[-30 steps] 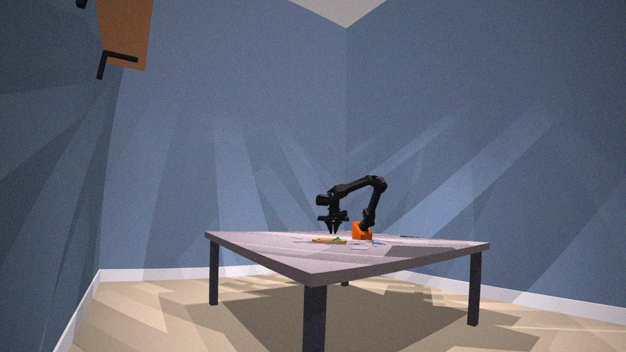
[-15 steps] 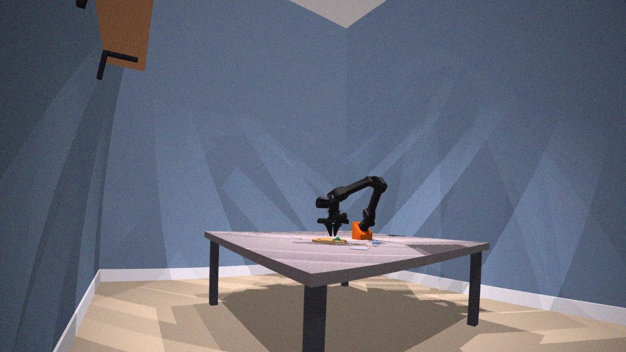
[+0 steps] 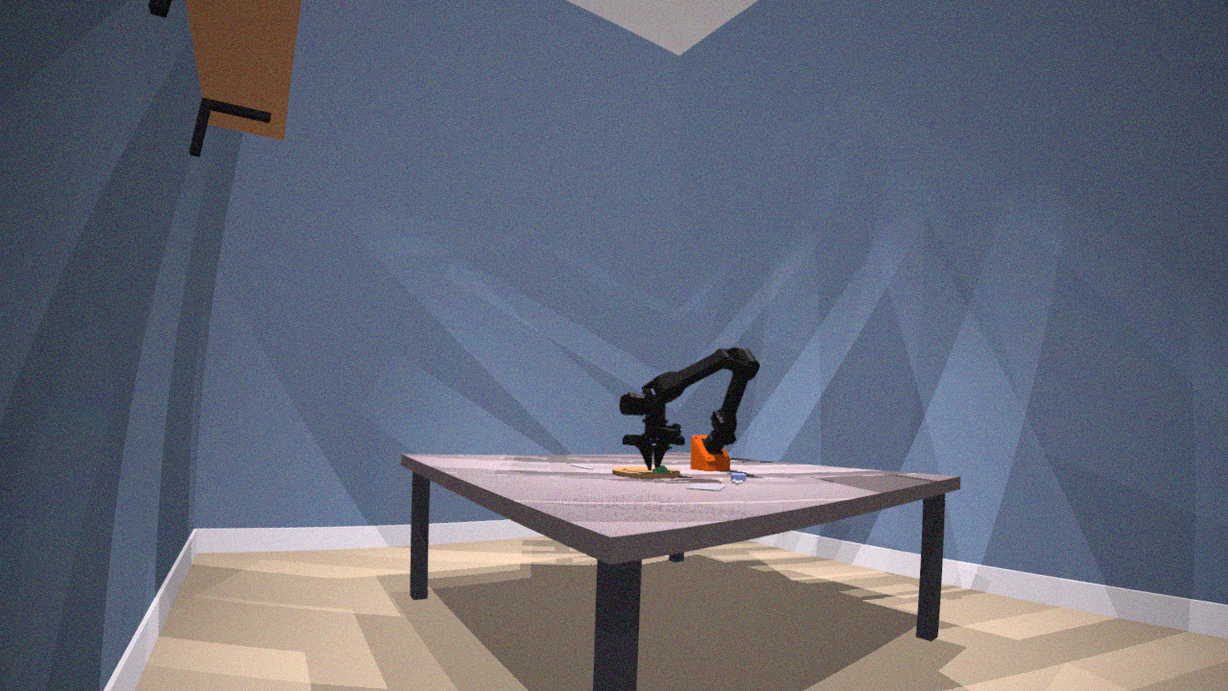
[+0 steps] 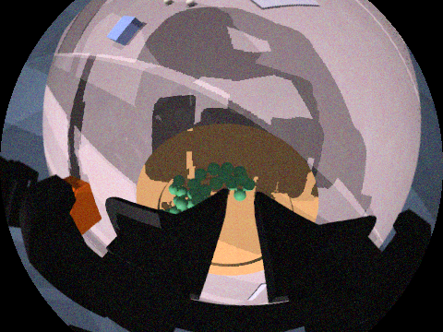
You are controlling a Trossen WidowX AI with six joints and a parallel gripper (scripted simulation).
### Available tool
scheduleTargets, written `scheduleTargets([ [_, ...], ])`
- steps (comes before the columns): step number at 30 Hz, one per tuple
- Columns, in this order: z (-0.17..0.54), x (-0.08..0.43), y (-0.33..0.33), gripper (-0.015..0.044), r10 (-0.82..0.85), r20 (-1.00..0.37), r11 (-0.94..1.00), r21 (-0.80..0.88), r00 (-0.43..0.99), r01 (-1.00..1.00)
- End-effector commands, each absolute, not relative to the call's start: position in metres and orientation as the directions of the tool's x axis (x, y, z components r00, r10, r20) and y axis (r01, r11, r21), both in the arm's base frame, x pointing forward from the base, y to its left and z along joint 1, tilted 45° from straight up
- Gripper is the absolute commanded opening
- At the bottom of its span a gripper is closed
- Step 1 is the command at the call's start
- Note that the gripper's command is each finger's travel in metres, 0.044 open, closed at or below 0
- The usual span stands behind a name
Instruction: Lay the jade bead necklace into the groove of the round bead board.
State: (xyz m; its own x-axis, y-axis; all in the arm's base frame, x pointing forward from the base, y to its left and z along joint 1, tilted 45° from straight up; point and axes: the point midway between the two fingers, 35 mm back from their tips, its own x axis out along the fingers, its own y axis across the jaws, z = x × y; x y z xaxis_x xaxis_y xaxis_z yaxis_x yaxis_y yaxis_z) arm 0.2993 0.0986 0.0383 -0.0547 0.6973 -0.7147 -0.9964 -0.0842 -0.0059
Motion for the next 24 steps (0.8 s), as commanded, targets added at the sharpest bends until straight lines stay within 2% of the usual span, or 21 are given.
scheduleTargets([
  [1, 0.0388, 0.2996, 0.0988, 0.0087, 0.698, -0.714, -0.085, -0.008, -0.054, -0.996],
  [14, 0.0388, 0.2996, 0.0988, 0.0000, 0.698, -0.714, -0.085, -0.008, -0.054, -0.996],
  [24, 0.0388, 0.2996, 0.0988, 0.0000, 0.698, -0.714, -0.085, -0.008, -0.054, -0.996],
])
